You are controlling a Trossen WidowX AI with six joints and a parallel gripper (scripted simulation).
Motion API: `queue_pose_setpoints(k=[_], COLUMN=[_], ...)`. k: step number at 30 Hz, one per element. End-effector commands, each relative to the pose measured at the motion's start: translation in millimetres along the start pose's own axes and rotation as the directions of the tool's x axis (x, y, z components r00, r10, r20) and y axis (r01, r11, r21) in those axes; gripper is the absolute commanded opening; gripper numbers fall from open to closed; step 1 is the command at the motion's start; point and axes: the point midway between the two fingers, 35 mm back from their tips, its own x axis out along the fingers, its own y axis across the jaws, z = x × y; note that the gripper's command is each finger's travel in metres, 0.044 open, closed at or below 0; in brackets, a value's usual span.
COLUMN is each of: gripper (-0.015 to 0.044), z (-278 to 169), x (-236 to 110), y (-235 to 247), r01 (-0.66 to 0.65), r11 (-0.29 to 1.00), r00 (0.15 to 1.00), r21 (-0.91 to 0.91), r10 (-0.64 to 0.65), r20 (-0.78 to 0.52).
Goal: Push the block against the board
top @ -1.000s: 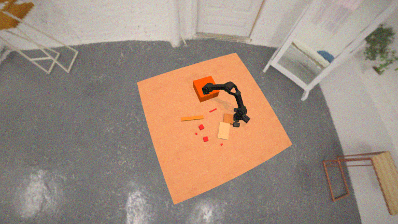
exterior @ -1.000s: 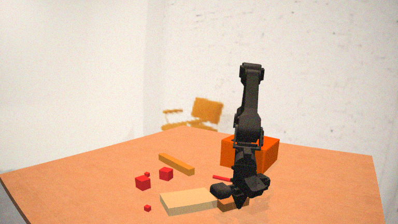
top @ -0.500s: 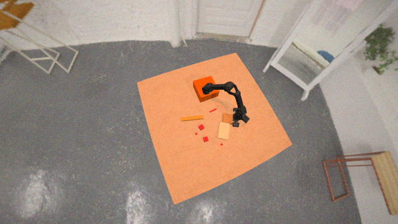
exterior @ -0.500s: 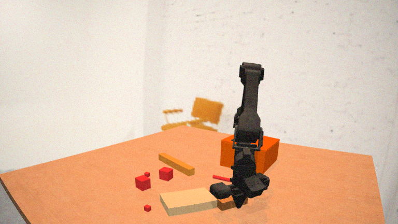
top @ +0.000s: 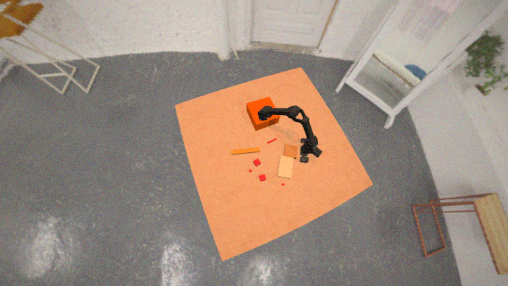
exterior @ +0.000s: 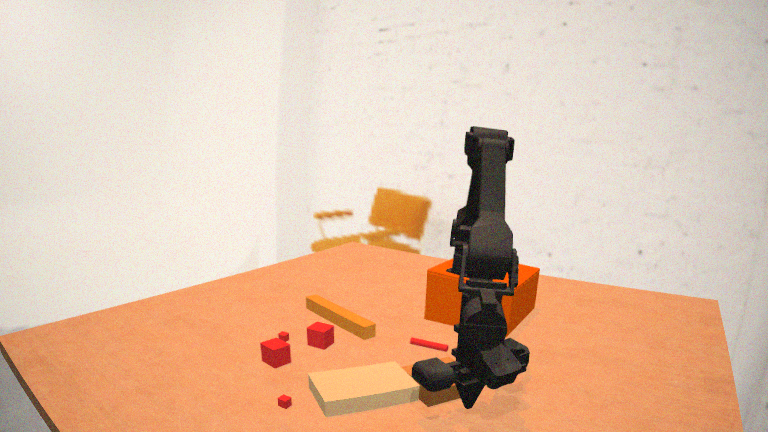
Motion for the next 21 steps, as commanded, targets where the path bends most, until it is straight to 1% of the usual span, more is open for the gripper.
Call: queue_pose_setpoints(k=[1, 9, 11, 13, 14, 21], gripper=[0.0000, 0.0000, 0.0000, 0.0000, 0.0000, 0.0000], z=[6, 19, 16, 16, 16, 16], x=[2, 2, -12, -41, -50, -53], y=[0, 0, 0, 0, 0, 0], r01=[0.000, 0.000, 0.000, 0.001, 0.001, 0.001], r11=[1.000, 1.000, 1.000, 1.000, 1.000, 1.000], r00=[1.000, 1.000, 1.000, 1.000, 1.000, 1.000], r21=[0.005, 0.005, 0.001, 0.004, 0.005, 0.005], r10=[0.000, 0.000, 0.000, -0.001, -0.001, -0.001], r20=[-0.006, -0.005, 0.000, -0.003, -0.004, -0.005])
